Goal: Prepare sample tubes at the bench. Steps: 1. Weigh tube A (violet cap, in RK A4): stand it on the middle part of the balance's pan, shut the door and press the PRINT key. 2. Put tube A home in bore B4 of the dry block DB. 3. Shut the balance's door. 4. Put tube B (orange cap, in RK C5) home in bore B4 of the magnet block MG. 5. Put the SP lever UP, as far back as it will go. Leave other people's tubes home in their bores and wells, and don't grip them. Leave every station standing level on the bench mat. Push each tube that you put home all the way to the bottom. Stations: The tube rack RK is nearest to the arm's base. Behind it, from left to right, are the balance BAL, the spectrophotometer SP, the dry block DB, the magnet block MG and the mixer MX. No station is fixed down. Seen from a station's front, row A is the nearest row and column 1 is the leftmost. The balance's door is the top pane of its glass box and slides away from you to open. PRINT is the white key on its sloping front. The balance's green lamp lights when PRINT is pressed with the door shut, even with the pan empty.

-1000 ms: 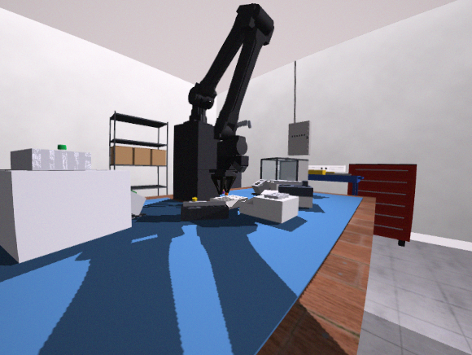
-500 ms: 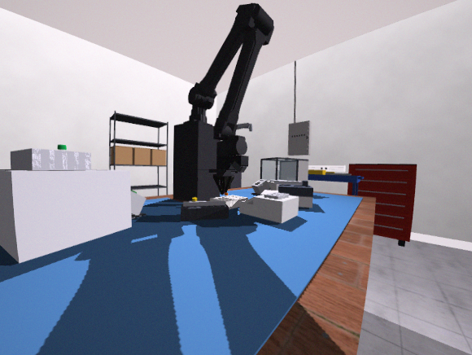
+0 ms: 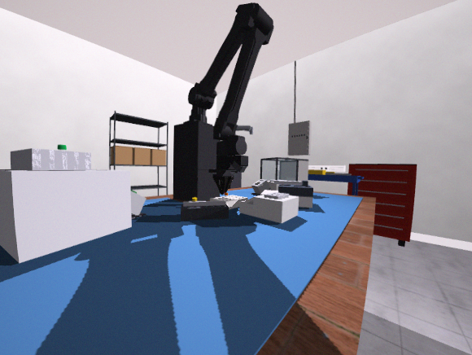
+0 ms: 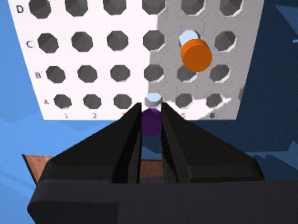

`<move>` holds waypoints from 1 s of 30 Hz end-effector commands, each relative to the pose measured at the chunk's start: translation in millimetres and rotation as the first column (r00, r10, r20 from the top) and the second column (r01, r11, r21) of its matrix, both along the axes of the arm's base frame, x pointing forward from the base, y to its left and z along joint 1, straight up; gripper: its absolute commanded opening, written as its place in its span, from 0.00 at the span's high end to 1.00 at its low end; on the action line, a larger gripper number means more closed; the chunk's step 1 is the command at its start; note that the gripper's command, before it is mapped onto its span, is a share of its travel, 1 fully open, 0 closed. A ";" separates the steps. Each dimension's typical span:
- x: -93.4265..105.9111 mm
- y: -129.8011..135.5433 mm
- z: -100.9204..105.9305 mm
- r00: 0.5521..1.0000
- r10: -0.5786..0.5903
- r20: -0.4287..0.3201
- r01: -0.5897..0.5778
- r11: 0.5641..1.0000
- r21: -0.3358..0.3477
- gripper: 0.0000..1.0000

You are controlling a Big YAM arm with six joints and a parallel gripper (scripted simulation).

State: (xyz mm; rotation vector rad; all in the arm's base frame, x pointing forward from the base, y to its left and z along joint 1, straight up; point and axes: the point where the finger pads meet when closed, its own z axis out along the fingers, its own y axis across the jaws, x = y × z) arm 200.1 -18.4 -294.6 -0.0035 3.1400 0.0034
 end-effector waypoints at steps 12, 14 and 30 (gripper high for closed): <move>-2.0 -4.1 6.9 1.000 -0.001 -0.006 0.001 1.000 -0.005 0.91; -7.3 -3.4 9.5 1.000 0.001 -0.015 -0.001 1.000 -0.004 0.91; -9.9 -5.0 17.1 1.000 -0.002 -0.019 0.002 1.000 -0.003 0.91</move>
